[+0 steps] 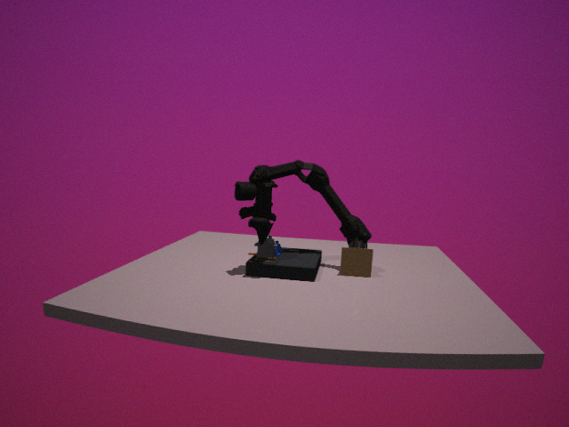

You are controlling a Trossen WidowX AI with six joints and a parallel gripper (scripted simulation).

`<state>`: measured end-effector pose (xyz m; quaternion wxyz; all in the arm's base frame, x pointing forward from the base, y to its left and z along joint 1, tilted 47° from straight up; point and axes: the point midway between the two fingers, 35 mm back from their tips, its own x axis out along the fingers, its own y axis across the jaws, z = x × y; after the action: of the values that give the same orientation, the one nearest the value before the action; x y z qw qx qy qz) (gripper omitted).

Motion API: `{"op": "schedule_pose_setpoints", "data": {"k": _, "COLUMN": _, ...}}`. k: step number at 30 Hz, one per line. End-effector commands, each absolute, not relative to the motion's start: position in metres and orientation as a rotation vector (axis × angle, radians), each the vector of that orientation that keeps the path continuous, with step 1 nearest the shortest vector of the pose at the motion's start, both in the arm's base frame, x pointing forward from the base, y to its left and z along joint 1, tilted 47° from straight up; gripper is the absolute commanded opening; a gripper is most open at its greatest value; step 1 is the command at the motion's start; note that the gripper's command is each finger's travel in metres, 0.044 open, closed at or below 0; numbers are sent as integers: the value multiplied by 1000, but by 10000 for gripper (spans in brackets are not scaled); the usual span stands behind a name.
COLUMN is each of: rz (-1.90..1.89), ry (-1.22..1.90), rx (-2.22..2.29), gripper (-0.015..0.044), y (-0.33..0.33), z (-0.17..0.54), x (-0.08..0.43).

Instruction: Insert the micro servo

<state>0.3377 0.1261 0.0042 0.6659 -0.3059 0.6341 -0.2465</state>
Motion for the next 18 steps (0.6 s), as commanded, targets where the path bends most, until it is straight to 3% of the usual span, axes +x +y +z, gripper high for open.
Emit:
{"op": "schedule_pose_setpoints", "data": {"k": 1, "rz": -553, "ry": 1426, "rx": -695, "gripper": 0, "y": 127, "z": 5, "x": 338}}
{"op": "schedule_pose_setpoints", "data": {"k": 18, "rz": -553, "ry": 1425, "rx": -695, "gripper": 0, "y": 116, "z": -6, "x": 340}}
